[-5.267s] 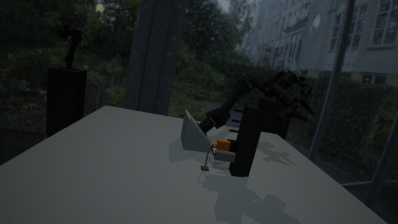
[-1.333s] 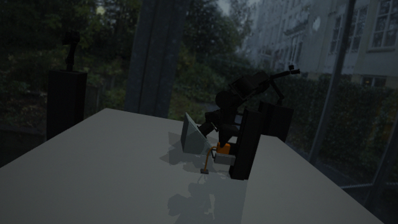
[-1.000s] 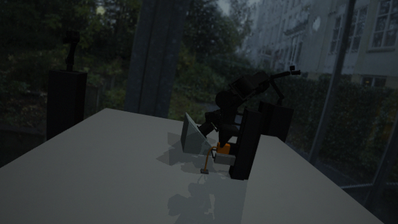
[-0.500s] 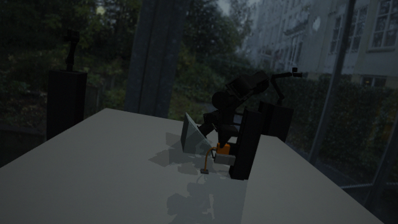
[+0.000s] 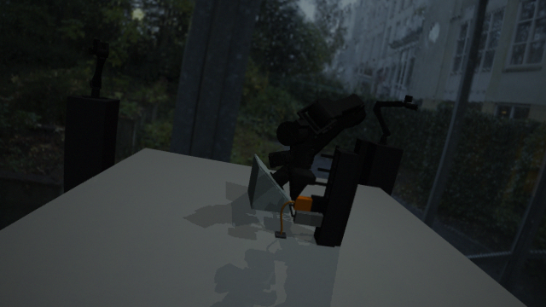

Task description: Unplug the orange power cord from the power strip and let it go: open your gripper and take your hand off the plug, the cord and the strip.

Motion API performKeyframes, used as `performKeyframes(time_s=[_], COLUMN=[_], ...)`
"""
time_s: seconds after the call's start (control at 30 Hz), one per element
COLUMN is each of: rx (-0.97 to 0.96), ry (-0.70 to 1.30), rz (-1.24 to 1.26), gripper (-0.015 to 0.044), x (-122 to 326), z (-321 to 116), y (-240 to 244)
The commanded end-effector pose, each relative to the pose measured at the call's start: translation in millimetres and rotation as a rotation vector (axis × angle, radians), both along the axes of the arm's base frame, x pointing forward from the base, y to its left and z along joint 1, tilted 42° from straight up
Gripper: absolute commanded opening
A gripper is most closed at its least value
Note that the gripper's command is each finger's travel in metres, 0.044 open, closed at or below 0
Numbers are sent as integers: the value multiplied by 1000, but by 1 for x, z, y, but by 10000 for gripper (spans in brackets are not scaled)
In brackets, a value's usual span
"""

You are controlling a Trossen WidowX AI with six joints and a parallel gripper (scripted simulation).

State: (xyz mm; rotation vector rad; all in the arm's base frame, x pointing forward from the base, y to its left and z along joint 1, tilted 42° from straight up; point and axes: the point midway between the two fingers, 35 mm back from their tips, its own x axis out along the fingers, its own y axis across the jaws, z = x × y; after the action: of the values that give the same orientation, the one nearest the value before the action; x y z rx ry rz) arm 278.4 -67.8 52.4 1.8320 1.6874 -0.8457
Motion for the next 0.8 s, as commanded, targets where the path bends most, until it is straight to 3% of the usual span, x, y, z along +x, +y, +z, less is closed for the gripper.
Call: performKeyframes(time_s=[0.0, 0.3, 0.5, 0.77], rx=[-38, -37, -24, -24], ry=[4, 6, 1, 1], rz=[-6, -6, 16, 16], gripper=[0, 0, 157, 160], x=[-1, -6, -3, -3], z=[-9, -17, -11, -11], y=[-18, -30, -14, -14])
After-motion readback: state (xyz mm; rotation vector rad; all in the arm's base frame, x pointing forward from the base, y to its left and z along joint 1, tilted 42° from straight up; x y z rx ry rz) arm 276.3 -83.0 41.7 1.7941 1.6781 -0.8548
